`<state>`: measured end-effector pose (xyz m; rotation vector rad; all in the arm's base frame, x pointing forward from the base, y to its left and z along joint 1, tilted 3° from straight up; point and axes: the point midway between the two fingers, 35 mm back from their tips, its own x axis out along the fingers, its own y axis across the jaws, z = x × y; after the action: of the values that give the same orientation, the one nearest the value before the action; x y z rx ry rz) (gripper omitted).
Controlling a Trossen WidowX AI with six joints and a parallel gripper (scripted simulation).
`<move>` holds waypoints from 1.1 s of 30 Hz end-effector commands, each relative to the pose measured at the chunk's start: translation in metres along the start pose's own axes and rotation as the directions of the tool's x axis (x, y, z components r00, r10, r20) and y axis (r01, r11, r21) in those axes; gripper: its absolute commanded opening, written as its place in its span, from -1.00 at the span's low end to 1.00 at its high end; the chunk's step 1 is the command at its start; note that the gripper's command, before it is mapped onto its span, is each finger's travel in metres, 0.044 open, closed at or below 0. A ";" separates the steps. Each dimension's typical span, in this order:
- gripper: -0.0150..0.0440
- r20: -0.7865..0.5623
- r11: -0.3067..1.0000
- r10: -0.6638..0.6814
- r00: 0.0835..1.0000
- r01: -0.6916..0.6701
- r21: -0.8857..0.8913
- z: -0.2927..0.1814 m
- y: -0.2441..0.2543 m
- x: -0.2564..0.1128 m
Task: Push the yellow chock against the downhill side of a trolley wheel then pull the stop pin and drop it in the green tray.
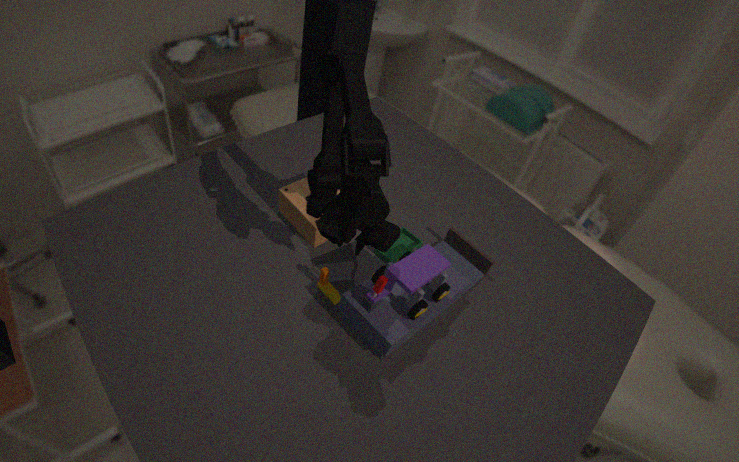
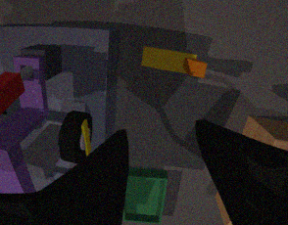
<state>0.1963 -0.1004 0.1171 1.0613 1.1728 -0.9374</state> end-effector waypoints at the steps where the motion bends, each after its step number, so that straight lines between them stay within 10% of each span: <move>1: 0.15 -0.026 0.989 -0.054 0.998 0.057 0.139 0.011 -0.021 0.011; 33: 0.15 -0.049 0.962 -0.085 0.995 0.095 0.256 0.019 -0.042 0.066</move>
<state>0.1732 -0.1317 0.0527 1.2458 1.1518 -1.1609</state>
